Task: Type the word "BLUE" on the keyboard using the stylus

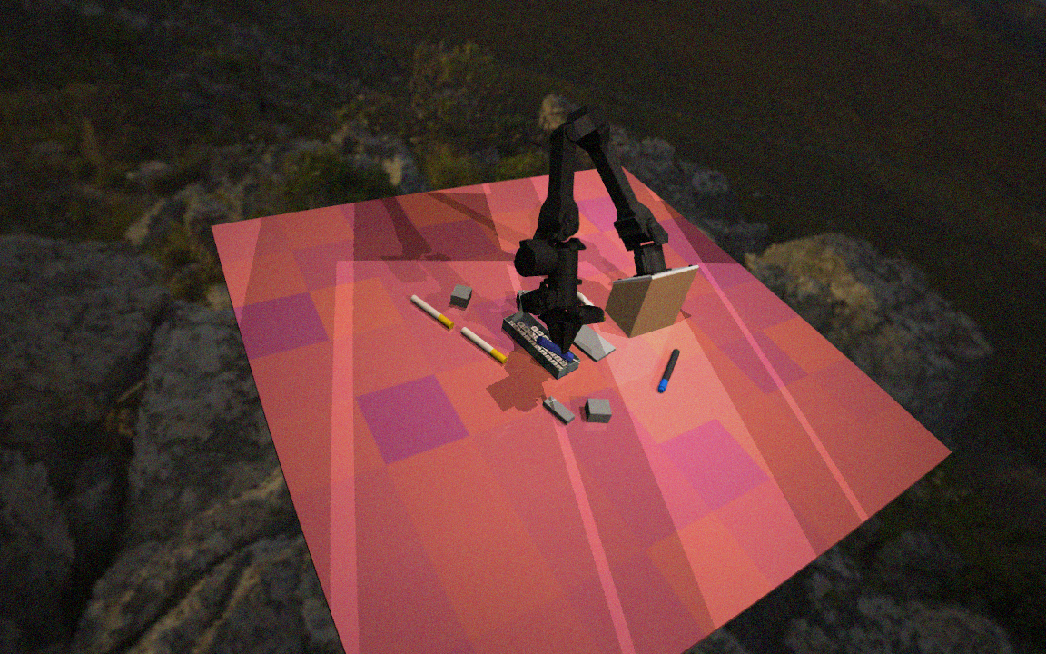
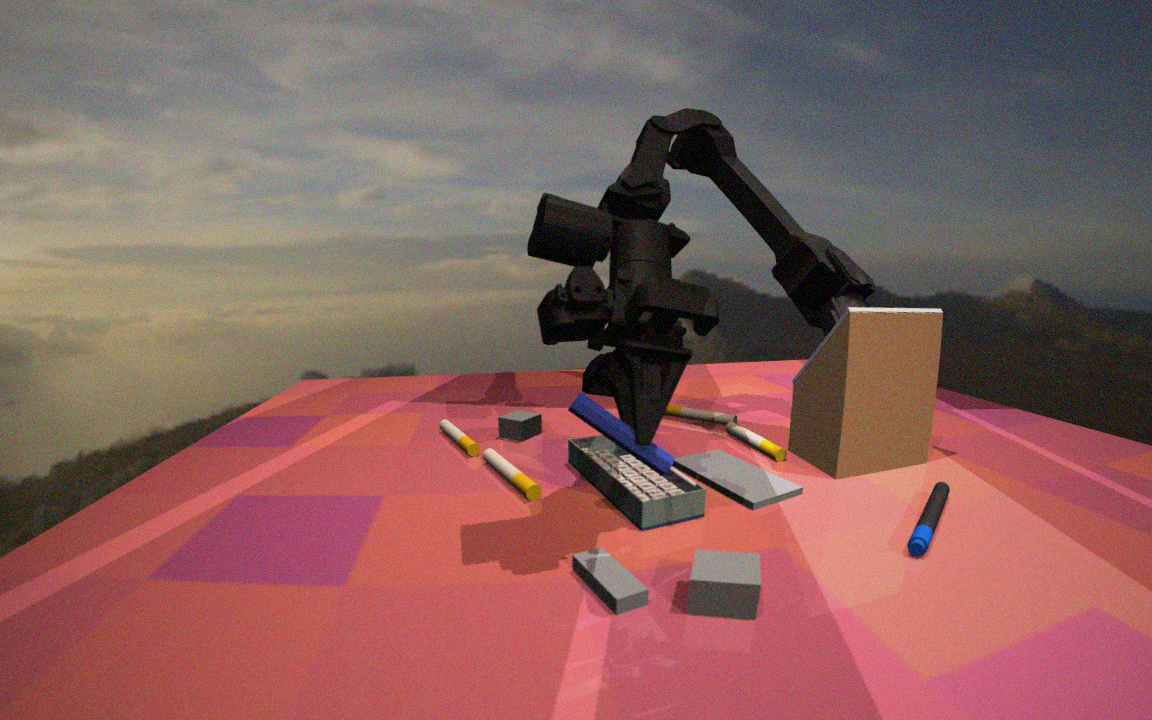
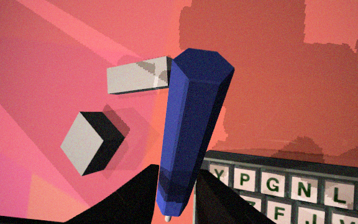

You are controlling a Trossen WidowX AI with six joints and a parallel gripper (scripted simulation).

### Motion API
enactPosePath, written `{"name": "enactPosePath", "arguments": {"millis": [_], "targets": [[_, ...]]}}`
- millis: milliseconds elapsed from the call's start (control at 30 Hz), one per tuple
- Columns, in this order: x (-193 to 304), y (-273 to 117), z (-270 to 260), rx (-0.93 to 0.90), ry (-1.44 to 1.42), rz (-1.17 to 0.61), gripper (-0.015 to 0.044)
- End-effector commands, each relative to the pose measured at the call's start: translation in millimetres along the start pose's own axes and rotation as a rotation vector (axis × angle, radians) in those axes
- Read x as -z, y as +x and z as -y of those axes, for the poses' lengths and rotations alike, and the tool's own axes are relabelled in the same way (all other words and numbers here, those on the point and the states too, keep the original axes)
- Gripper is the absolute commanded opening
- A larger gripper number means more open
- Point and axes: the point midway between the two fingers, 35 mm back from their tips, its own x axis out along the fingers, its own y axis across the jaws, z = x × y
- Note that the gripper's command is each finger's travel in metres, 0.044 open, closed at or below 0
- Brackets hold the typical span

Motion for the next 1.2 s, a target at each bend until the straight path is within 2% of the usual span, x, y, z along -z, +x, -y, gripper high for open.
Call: {"name": "enactPosePath", "arguments": {"millis": [0,567,1167], "targets": [[-5,-9,12,-0.009,-0.048,0.096,0.0000],[-17,-52,55,0.081,-0.220,0.450,0.0000],[-5,-105,100,0.361,-0.393,0.768,0.0000]]}}
